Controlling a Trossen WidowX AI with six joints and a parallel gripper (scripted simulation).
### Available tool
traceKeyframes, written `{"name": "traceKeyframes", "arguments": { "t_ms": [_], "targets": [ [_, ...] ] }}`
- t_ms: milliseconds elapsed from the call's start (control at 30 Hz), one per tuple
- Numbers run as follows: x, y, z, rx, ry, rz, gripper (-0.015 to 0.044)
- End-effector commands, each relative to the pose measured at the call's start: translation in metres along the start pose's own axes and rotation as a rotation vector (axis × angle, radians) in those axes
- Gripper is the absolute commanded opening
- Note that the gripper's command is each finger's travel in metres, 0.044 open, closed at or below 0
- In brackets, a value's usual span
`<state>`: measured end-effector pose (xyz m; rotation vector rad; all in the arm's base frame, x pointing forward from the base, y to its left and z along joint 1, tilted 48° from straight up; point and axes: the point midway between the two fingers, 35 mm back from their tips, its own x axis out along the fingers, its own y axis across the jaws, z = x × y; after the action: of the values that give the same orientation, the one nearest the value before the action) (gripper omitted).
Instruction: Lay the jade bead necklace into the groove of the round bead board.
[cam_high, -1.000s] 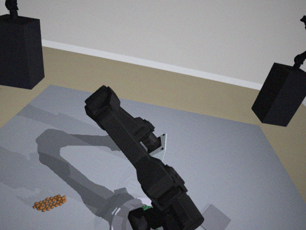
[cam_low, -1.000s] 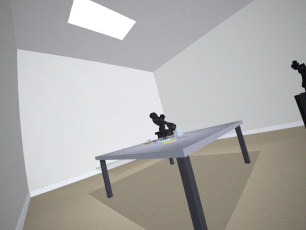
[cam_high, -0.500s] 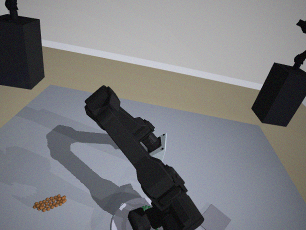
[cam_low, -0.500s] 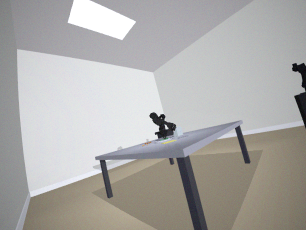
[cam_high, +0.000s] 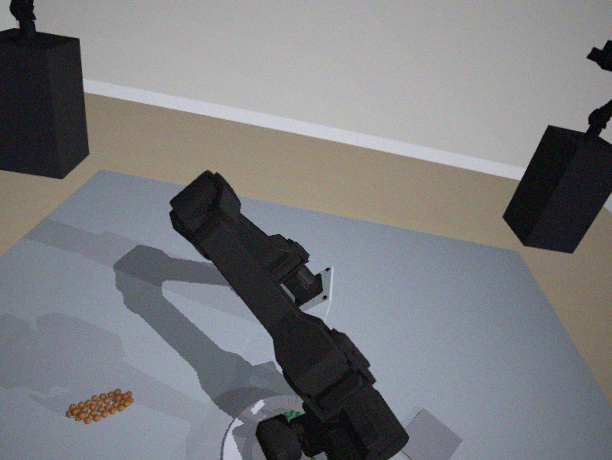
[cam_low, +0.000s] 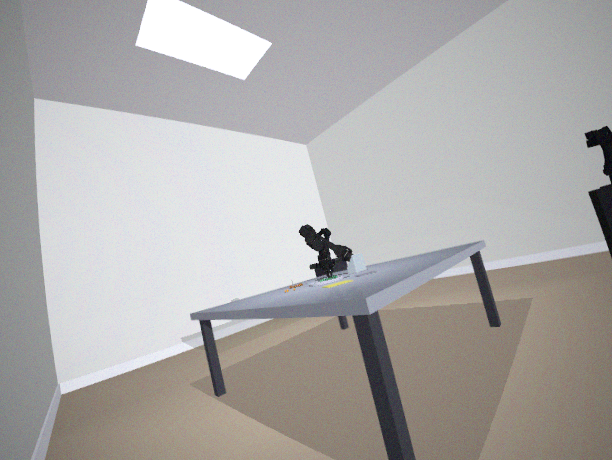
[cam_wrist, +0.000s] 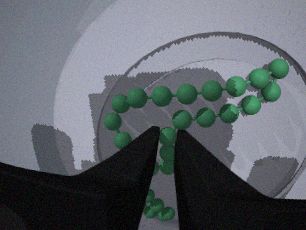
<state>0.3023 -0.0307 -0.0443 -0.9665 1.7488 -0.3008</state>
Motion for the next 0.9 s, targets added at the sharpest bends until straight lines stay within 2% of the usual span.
{"name": "traceKeyframes", "arguments": {
  "t_ms": [0, 200, 600, 867],
  "targets": [
    [-0.005, 0.001, 0.001, -0.002, -0.005, -0.004, 0.0000],
    [-0.005, 0.001, 0.003, -0.002, -0.005, -0.004, 0.0000],
    [-0.006, 0.008, 0.037, 0.000, -0.007, -0.004, 0.0000],
    [-0.004, 0.008, 0.038, 0.000, -0.007, -0.004, 0.0000]
  ]
}}
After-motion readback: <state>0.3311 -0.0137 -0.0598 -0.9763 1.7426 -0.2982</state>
